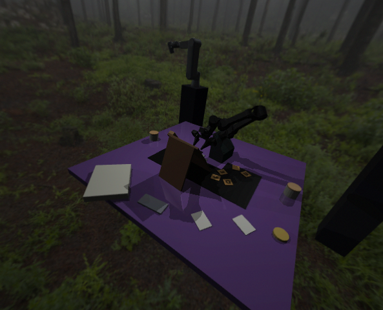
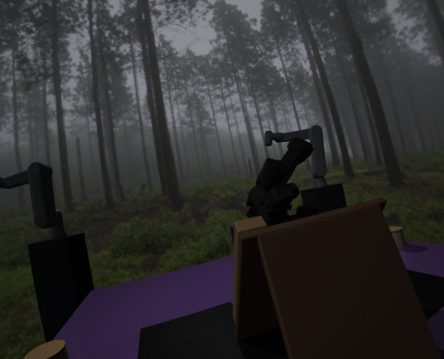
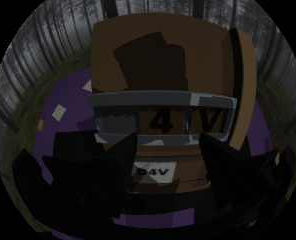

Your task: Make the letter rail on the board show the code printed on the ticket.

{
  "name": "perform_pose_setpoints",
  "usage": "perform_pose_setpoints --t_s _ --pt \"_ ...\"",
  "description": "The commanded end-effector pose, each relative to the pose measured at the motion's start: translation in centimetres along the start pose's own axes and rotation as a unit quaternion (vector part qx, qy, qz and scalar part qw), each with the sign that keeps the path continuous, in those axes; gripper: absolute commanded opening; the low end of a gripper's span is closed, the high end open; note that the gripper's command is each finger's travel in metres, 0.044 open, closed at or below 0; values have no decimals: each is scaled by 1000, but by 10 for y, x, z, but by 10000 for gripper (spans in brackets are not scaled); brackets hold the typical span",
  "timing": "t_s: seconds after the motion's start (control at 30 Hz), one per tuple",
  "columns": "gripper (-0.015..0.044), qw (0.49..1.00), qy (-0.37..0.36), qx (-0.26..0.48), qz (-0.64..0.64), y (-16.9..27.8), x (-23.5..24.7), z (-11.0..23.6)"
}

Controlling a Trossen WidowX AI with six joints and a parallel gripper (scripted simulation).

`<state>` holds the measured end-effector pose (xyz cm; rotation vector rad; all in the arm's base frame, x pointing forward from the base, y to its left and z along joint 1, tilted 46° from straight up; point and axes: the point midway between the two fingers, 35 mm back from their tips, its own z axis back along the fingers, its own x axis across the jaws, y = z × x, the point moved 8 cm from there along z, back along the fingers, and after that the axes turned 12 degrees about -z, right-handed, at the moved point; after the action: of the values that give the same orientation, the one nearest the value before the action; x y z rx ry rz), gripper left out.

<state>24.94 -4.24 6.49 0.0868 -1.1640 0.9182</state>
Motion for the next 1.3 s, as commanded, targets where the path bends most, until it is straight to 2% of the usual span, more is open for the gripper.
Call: perform_pose_setpoints --t_s 0.0,0.53,0.9,1.17,1.27 --pt "295 1000 -3 -1 3 -1 2 2" --pt "295 1000 -3 -1 3 -2 5 6" --pt "6 1000 0 0 -1 -1 3 5" --pt "0 1000 2 3 -1 -2 3 5" --pt "0 999 22 41 0 -13 2 -5"
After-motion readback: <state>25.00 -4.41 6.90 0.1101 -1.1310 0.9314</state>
